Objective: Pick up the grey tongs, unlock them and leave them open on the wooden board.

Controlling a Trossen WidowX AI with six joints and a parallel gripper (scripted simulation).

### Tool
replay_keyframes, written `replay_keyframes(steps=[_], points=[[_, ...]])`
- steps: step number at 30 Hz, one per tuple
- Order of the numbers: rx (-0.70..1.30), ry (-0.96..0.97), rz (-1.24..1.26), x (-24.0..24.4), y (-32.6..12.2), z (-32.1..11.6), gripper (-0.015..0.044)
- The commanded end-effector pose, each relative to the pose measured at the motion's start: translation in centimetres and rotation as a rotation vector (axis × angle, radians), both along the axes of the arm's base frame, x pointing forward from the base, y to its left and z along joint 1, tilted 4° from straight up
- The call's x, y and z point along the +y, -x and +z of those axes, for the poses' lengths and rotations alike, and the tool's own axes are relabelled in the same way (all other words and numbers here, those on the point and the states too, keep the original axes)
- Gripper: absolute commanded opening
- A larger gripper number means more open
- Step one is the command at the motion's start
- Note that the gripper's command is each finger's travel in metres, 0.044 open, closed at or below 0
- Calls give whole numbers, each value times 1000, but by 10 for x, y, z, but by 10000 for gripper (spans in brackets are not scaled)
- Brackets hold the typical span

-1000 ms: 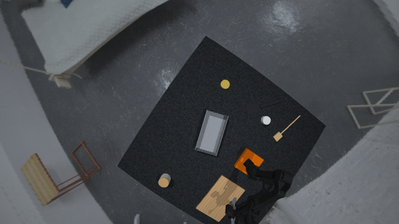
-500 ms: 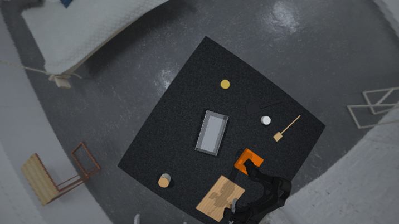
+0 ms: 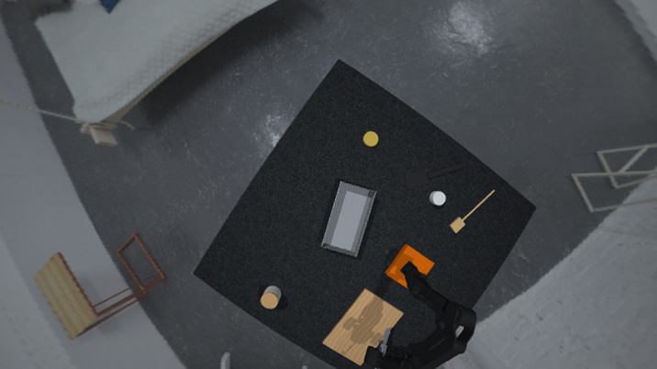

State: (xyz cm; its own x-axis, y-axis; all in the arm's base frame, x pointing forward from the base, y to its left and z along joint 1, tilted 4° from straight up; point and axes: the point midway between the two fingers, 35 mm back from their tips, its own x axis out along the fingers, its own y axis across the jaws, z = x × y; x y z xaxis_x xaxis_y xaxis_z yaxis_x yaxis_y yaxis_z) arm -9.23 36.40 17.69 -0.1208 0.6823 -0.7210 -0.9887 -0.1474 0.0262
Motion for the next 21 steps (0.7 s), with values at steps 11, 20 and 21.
replay_keyframes(steps=[11, 20, 21], points=[[-22, 175, 13, 7, 1, -1, -150], [-36, 294, 18, 7, 0, -2, -150], [-38, 307, 18, 7, 0, -2, -150]])
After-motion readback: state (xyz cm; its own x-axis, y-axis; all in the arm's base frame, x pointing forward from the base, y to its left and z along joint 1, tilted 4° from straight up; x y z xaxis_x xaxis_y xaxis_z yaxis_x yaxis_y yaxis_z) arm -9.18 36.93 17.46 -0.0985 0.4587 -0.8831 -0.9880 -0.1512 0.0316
